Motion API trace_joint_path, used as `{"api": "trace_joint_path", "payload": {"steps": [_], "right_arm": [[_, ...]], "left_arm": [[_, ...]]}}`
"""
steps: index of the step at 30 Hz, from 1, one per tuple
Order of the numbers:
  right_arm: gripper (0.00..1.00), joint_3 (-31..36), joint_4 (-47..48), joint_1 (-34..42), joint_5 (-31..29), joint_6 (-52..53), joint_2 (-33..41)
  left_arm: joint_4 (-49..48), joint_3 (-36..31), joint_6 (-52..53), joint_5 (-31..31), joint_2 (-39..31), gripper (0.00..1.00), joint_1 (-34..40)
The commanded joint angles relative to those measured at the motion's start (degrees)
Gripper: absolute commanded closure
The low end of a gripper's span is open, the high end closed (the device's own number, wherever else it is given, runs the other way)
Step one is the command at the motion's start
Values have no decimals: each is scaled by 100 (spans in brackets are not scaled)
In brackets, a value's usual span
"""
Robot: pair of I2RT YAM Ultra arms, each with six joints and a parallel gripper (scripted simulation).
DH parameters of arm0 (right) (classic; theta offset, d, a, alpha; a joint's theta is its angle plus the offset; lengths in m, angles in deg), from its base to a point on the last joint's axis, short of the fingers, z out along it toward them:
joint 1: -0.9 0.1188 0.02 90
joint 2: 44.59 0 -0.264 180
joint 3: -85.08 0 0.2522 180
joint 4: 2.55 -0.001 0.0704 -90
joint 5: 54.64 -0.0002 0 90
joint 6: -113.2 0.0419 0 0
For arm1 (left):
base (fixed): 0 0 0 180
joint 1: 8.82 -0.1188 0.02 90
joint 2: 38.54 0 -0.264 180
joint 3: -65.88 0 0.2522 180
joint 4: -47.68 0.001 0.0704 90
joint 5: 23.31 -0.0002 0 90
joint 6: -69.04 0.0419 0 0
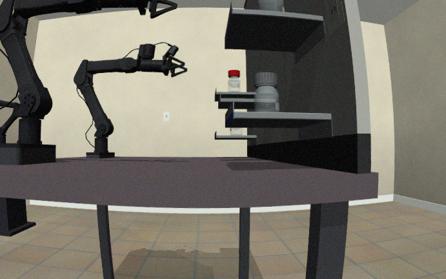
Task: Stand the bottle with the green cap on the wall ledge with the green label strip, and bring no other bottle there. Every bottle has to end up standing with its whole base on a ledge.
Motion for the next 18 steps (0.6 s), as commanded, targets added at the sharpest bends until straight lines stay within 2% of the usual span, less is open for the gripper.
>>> {"api": "trace_joint_path", "payload": {"steps": [1,8,10,18], "right_arm": [[0,-406,-806,-444,579,-79,-90],[0,-1560,-1903,-1697,1369,-363,-604],[0,-1560,-1903,-1697,1369,-363,-604],[0,-2620,-2650,-2431,1745,-648,-1202]], "left_arm": [[716,548,108,-156,84,0,-262],[1707,1684,237,-316,410,0,-800],[1707,1684,237,-316,410,0,-800],[2059,2425,300,-397,697,0,-1093]]}}
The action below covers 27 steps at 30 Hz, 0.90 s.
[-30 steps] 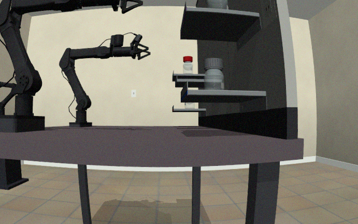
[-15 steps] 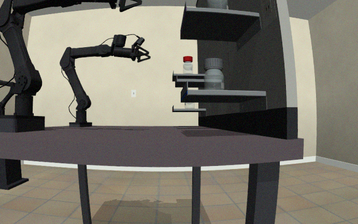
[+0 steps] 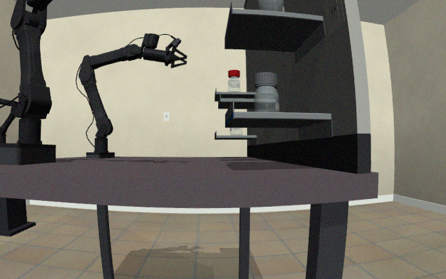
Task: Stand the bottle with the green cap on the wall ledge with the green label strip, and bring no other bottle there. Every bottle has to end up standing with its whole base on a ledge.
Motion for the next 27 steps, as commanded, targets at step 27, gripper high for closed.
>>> {"api": "trace_joint_path", "payload": {"steps": [27], "right_arm": [[6,-453,-158,-166,158,-103,-288]], "left_arm": [[120,300,54,-54,26,0,-67]]}}
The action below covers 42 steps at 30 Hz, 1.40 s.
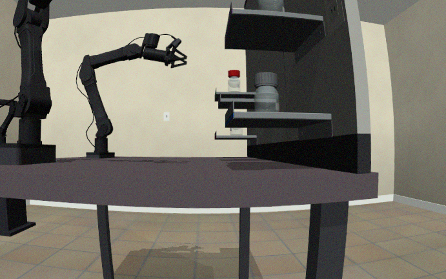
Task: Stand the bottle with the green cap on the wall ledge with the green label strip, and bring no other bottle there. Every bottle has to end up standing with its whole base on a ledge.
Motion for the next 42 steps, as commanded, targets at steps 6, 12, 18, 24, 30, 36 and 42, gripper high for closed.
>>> {"api": "trace_joint_path", "payload": {"steps": [6,12,18,24,30,36,42], "right_arm": [[6,473,1834,314,-379,306,-376],[6,1007,3549,677,-710,508,-1225],[6,928,4438,813,-860,620,-1844],[6,768,5050,941,-986,666,-2575],[6,650,5014,938,-1000,647,-2786],[6,648,5017,938,-1001,644,-2735],[6,639,5015,938,-1001,643,-2742]], "left_arm": [[-50,184,25,-19,-29,0,-30],[-50,184,25,-19,-29,0,-30],[-50,184,25,-19,-29,0,-30],[-50,184,25,-19,-29,0,-30],[-50,184,25,-19,-29,0,-30],[-50,184,25,-19,-29,0,-30],[-50,184,25,-19,-29,0,-30]]}}
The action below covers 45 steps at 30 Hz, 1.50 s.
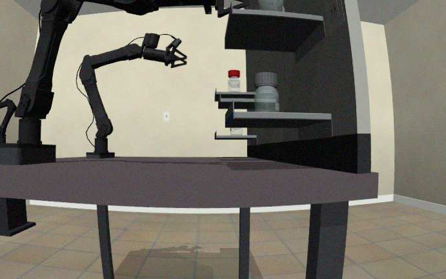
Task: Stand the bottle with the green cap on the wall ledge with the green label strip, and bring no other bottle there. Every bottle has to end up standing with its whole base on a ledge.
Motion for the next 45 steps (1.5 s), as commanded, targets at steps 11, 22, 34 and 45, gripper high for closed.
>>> {"api": "trace_joint_path", "payload": {"steps": [11,22,34,45], "right_arm": [[6,-667,-243,60,-98,34,-193],[6,-1140,-360,93,-134,33,-549],[6,-1591,-473,126,-164,34,-884],[6,-1873,-558,128,-180,34,-1062]], "left_arm": [[-52,184,25,-19,-29,0,-30],[-52,184,25,-19,-29,0,-30],[-52,184,25,-19,-29,0,-30],[-52,184,25,-19,-29,0,-30]]}}
